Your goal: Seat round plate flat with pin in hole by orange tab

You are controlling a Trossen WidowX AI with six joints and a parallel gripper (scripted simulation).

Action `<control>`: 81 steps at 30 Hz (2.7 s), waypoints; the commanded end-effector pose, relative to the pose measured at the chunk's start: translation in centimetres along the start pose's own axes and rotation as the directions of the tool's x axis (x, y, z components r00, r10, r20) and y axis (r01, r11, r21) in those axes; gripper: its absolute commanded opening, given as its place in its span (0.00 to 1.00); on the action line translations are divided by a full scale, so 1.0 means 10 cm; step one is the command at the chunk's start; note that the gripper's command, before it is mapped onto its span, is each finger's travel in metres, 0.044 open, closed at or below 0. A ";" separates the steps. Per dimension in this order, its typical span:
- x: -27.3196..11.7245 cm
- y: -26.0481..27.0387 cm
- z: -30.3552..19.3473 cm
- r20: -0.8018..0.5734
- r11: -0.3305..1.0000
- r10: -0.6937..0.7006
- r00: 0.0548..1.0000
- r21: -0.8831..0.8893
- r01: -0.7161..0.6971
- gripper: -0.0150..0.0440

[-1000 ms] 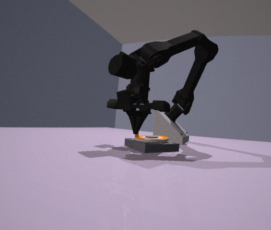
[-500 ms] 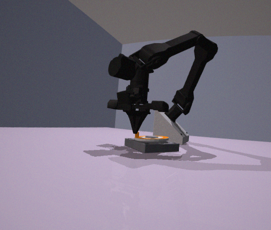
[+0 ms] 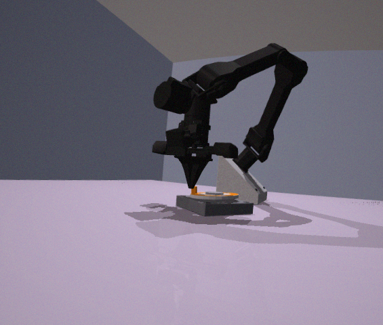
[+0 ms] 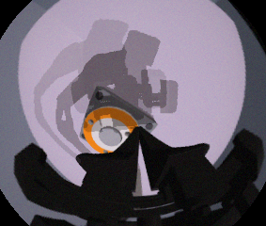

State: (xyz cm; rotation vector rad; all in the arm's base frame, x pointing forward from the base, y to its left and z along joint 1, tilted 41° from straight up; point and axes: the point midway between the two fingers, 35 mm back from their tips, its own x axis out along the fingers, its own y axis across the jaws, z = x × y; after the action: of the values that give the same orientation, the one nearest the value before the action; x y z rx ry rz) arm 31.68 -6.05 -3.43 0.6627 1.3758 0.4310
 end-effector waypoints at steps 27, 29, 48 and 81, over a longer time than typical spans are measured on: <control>0.03 -0.03 -0.16 -0.015 1.000 -0.001 1.000 0.007 0.001 0.25; 0.03 -0.03 -0.16 -0.015 1.000 -0.001 1.000 0.007 0.001 0.25; 0.03 -0.03 -0.22 -0.015 1.000 -0.001 1.000 0.007 0.001 0.25; 0.02 0.00 -0.35 -0.016 1.000 -0.001 1.000 0.007 0.001 0.25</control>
State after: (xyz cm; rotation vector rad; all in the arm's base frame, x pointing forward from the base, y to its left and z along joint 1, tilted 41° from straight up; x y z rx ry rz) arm 28.99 -5.72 -3.63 0.6609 1.3760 0.4277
